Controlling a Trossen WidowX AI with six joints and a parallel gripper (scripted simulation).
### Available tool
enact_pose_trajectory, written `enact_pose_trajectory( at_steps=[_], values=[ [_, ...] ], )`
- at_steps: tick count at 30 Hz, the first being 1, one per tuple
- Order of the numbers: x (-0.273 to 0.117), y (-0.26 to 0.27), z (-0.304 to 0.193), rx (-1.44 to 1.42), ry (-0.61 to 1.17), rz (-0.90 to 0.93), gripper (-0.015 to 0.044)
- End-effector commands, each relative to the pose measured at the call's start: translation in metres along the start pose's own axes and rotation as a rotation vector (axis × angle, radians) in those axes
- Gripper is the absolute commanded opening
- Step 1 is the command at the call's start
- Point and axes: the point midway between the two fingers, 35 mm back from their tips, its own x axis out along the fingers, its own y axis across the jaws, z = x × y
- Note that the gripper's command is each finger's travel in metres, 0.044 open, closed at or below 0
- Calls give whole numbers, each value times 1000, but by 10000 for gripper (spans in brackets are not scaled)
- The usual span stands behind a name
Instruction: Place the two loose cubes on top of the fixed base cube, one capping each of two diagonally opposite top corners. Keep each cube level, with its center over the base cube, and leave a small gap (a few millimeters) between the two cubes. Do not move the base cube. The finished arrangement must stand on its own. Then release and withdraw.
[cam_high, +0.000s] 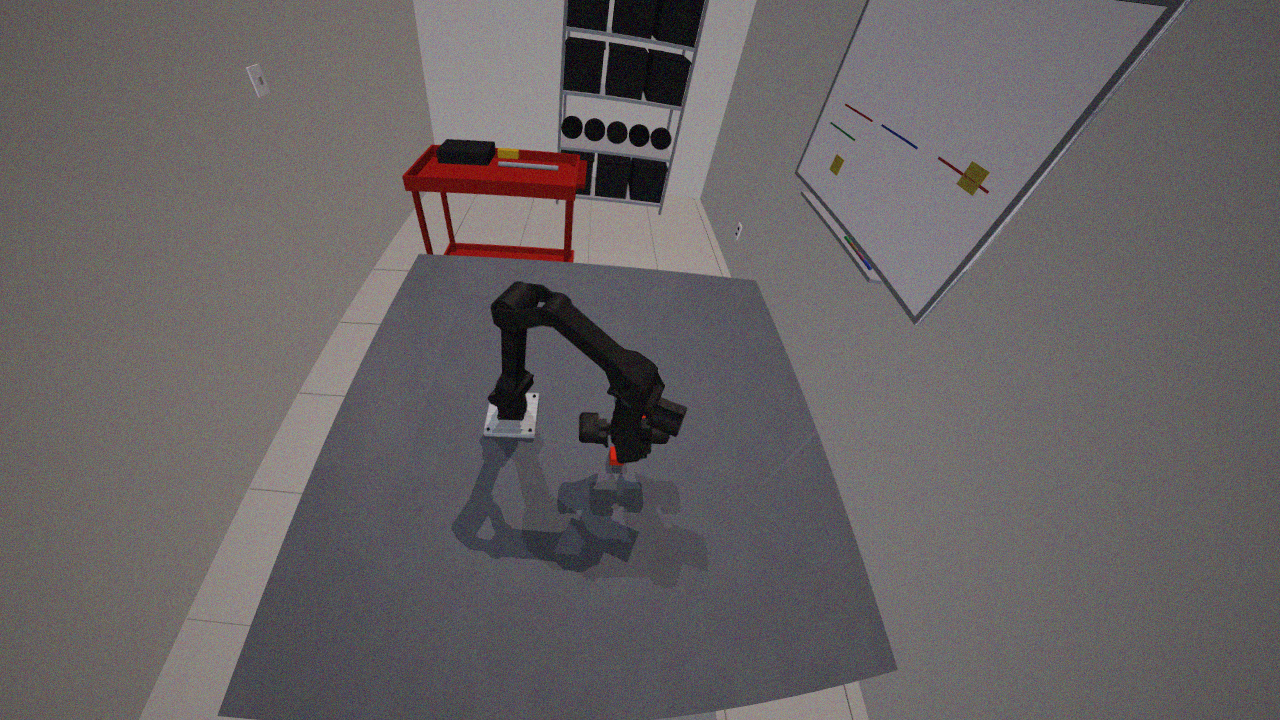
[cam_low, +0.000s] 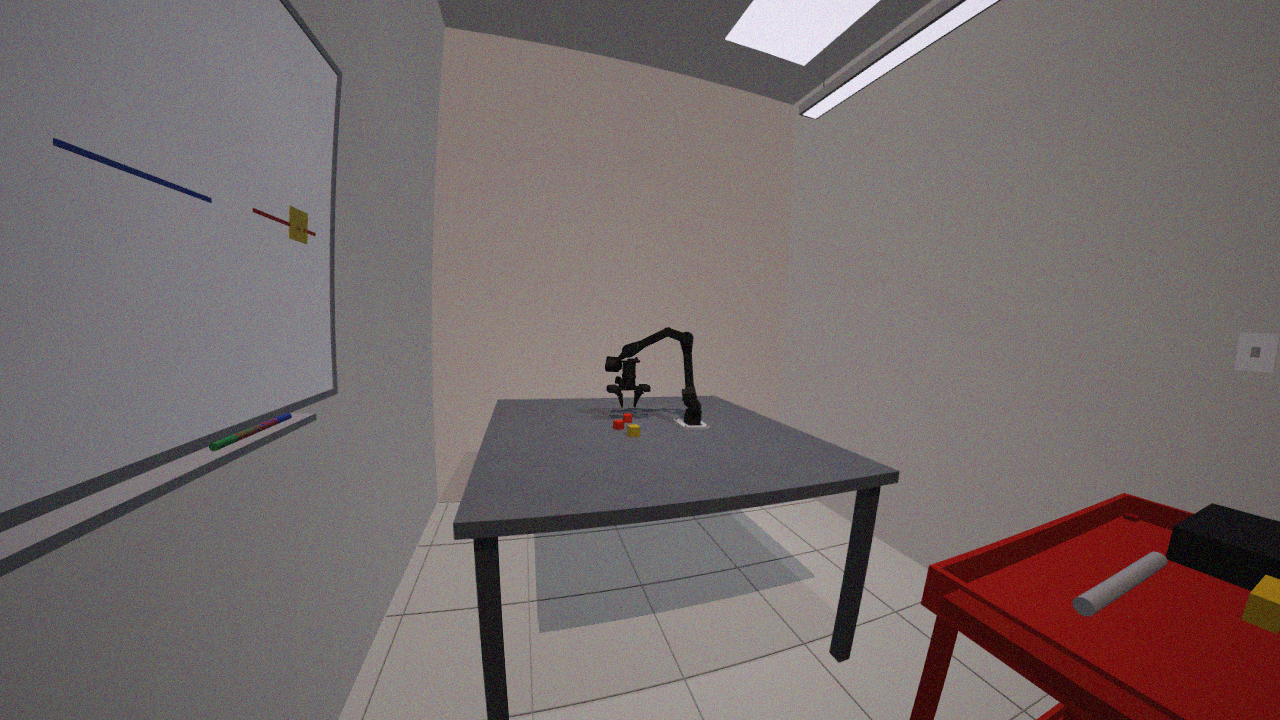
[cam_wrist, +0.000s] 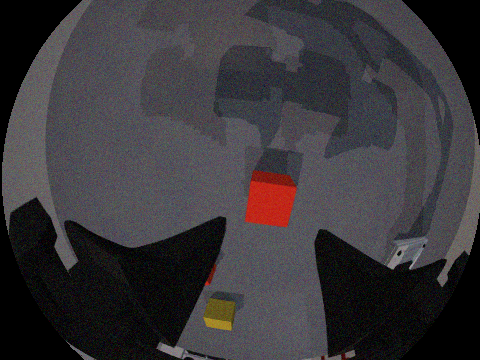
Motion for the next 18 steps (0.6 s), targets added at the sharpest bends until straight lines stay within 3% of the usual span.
enact_pose_trajectory(
  at_steps=[1, 18],
  values=[
    [5, 0, 1, 5, -8, 7, 265],
    [33, 1, 1, 5, -8, 7, 265]
  ],
)
